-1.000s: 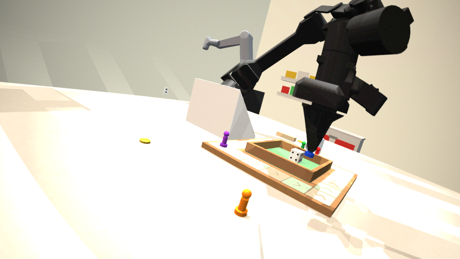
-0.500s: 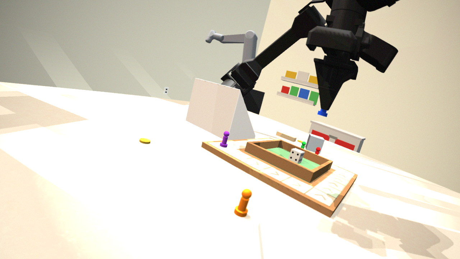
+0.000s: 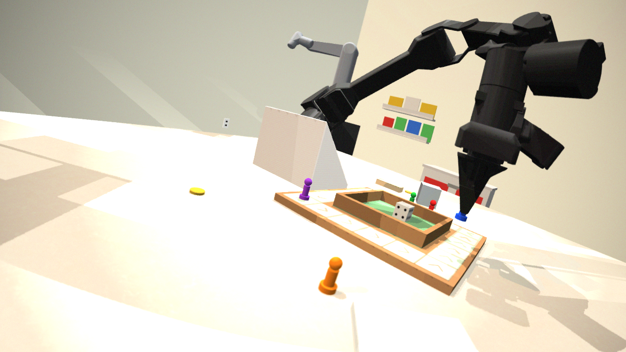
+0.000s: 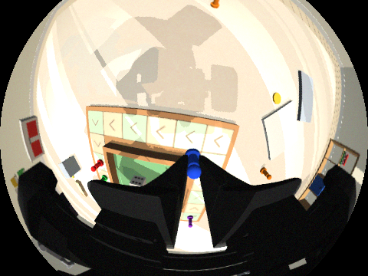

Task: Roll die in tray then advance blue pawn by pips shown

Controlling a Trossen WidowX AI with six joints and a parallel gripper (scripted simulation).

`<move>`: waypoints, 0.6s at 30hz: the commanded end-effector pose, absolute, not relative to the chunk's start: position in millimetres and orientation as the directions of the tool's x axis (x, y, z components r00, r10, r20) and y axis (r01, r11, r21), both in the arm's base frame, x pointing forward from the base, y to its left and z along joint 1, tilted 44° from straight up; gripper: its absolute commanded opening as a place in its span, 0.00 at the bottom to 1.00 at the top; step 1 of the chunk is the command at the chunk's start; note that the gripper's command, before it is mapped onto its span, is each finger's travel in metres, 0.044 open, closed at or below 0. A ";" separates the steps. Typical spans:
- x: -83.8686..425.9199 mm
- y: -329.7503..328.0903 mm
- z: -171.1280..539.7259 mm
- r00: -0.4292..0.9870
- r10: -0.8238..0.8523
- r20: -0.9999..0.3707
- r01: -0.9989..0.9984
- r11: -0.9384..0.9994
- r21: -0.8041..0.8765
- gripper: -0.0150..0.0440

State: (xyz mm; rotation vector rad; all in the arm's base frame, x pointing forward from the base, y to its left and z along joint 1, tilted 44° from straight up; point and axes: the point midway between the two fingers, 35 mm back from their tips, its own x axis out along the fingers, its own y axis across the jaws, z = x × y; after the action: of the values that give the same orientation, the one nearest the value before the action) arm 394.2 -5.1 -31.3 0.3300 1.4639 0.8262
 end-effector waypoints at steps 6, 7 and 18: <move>392.2 12.5 -49.0 -0.099 0.672 -0.734 -0.276 0.690 0.670 0.25; 391.7 15.6 -52.4 -0.099 0.673 -0.733 -0.276 0.690 0.670 0.25; 389.9 25.2 -62.4 -0.099 0.673 -0.733 -0.276 0.689 0.670 0.25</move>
State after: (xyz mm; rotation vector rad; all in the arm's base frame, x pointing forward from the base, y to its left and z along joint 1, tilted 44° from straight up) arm 392.5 22.5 -59.1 0.3381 1.4606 0.8231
